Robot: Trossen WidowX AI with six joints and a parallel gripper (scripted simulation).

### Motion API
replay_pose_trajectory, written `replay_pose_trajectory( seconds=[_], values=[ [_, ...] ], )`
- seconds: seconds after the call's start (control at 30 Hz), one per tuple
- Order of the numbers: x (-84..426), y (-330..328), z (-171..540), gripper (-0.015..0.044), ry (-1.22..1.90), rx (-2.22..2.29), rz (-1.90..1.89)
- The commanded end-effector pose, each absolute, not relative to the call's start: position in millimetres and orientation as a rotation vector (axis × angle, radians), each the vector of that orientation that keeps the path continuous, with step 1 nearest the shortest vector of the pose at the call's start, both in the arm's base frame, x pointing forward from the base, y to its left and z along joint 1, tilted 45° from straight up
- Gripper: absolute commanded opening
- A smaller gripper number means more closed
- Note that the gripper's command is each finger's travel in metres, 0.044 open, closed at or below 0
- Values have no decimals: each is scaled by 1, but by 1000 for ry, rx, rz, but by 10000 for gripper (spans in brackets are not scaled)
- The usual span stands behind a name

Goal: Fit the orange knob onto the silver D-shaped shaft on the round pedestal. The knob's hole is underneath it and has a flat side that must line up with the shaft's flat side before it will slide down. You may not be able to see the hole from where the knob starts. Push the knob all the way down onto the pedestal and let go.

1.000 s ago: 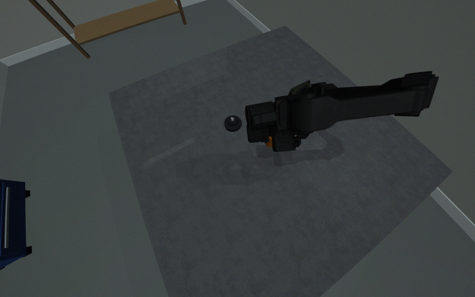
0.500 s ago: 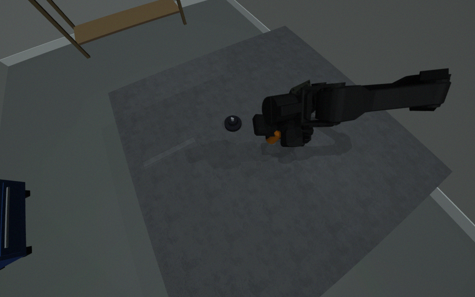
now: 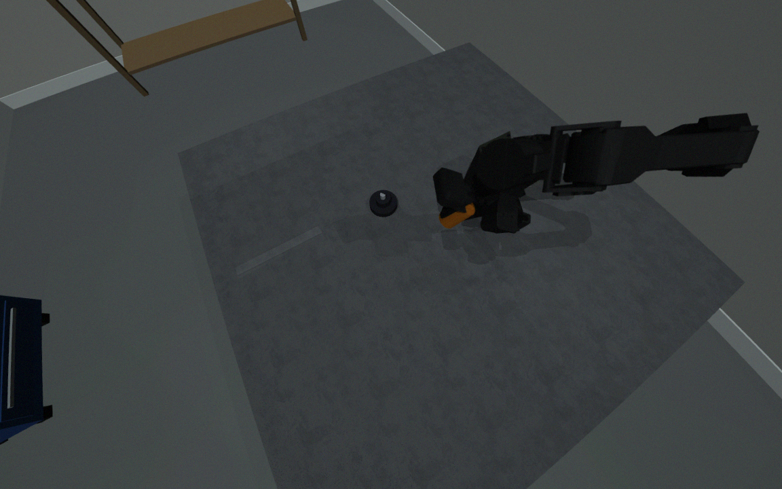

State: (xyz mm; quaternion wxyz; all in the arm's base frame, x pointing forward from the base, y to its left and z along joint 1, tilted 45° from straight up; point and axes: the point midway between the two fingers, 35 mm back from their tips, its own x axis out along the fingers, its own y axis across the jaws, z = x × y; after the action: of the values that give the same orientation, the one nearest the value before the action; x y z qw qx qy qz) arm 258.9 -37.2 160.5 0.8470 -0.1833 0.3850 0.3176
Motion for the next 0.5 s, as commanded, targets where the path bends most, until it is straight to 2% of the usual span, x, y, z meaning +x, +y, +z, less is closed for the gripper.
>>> replay_pose_trajectory(
  seconds=[0.0, 0.47],
  values=[
    [256, -44, 165, 0, 797, -416, 600],
    [243, -63, 182, 0, 725, -519, 330]
  ],
)
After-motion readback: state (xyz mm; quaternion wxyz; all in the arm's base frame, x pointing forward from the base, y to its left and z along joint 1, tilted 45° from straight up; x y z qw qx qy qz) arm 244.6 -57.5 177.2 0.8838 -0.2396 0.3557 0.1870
